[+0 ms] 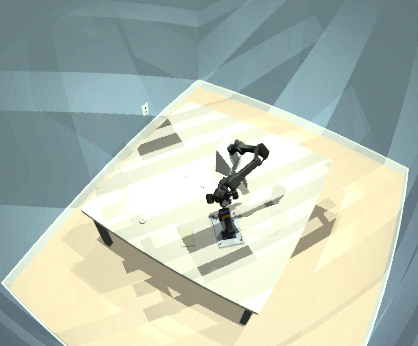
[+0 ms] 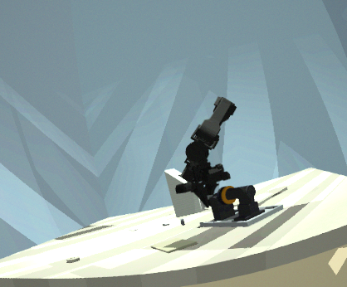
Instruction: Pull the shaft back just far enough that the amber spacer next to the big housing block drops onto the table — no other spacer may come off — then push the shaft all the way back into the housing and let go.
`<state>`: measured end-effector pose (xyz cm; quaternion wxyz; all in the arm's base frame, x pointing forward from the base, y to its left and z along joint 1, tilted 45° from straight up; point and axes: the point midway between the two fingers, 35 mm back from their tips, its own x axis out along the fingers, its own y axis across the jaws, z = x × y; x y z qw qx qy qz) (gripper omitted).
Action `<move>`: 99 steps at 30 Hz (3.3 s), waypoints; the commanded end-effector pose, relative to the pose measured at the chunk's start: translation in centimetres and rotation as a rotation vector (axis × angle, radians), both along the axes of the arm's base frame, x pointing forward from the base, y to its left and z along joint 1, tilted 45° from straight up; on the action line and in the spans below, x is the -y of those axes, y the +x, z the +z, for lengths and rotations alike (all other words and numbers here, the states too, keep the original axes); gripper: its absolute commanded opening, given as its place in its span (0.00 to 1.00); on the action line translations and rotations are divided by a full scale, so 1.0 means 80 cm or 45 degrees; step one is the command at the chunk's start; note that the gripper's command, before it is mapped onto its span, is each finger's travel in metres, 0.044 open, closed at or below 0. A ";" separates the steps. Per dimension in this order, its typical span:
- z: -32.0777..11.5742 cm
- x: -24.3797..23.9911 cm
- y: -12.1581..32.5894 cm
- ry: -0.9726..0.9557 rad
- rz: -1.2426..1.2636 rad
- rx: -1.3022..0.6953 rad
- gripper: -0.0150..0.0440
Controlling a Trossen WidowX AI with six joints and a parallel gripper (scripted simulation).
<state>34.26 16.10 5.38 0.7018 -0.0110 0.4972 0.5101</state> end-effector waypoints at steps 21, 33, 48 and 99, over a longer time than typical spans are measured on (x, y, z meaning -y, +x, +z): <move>-0.003 0.003 -0.004 -0.002 0.003 0.000 0.25; -0.004 0.004 -0.005 -0.003 0.003 0.000 0.25; -0.005 0.005 -0.007 -0.003 0.003 -0.001 0.25; -0.009 0.009 -0.012 -0.003 0.003 -0.001 0.25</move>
